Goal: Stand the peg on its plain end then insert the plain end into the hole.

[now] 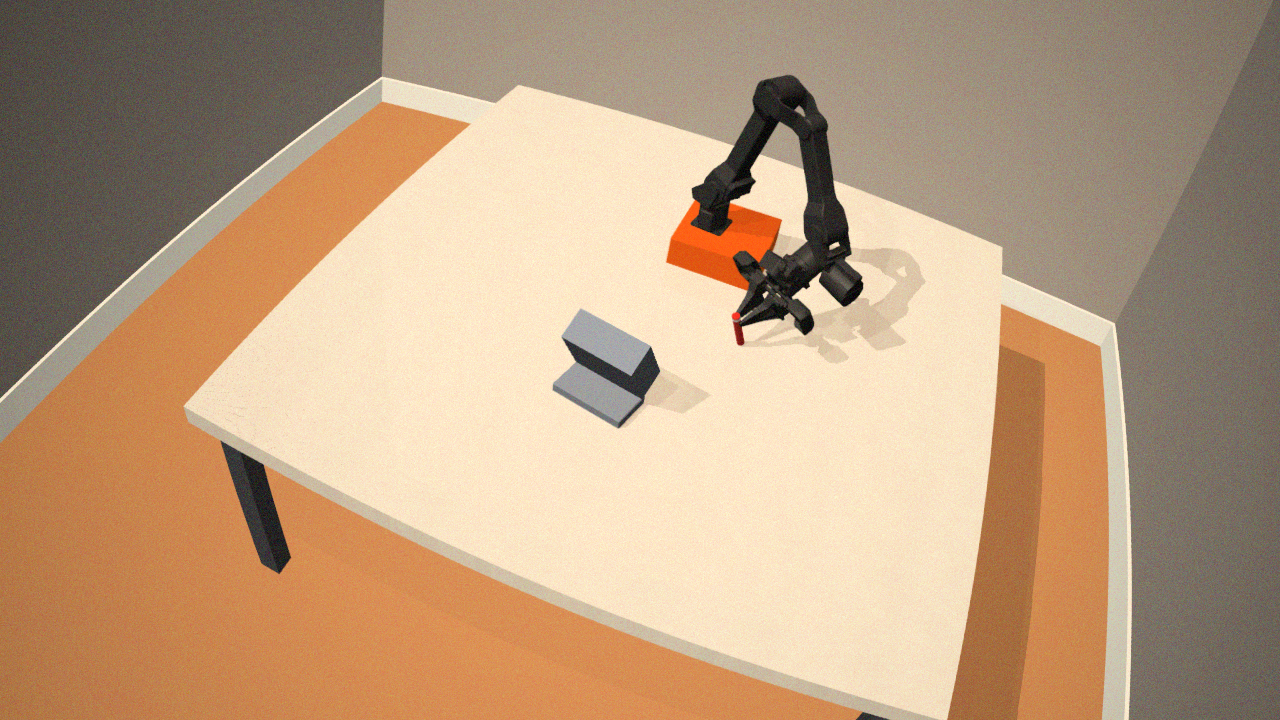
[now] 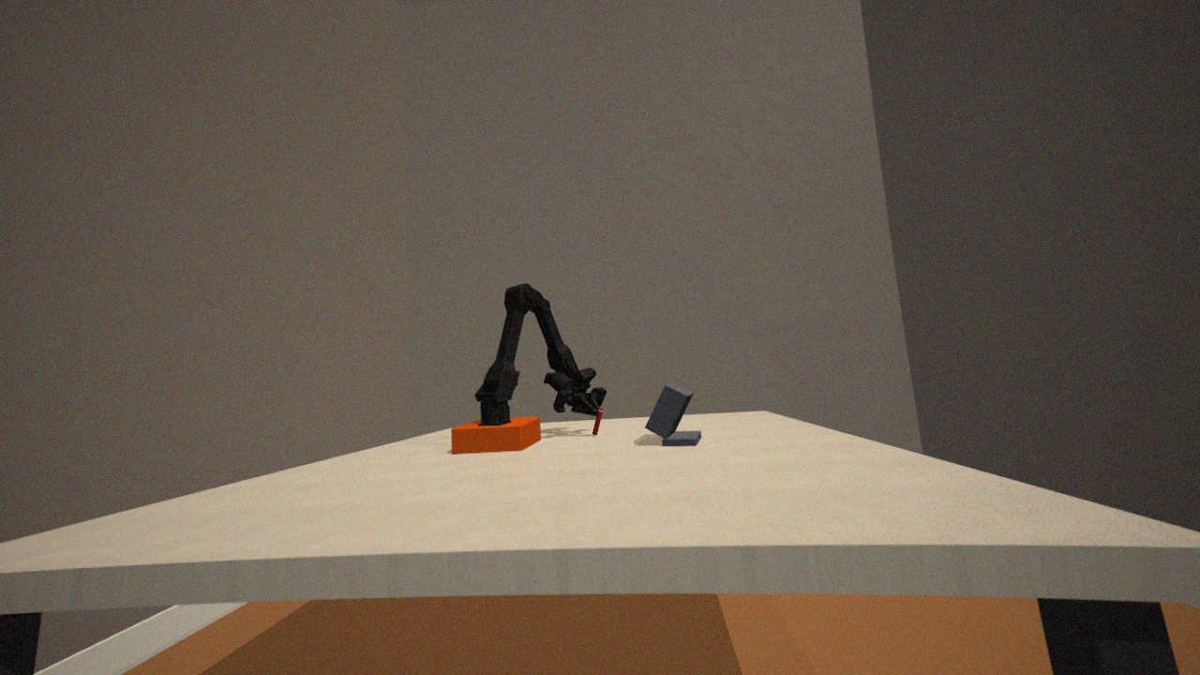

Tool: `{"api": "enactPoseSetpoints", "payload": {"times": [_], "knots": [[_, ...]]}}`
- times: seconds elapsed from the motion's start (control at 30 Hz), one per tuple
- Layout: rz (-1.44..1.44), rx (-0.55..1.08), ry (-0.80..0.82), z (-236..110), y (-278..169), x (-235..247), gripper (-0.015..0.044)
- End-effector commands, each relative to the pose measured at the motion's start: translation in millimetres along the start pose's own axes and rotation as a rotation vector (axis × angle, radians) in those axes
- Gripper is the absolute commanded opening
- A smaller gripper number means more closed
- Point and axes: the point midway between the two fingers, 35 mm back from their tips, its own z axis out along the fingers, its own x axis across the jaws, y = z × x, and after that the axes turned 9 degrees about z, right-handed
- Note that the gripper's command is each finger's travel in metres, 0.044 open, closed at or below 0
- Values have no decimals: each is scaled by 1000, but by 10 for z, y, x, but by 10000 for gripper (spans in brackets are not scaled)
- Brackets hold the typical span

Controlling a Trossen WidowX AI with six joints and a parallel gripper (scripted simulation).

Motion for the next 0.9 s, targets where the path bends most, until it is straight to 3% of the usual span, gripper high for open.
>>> {"api": "enactPoseSetpoints", "payload": {"times": [0.0, 0.73, 0.87], "knots": [[-1, -39, 9, -26, -21, 6, 51], [-1, -226, 38, -128, -126, -17, 51], [-1, -192, 33, -128, -113, -14, 51]]}}
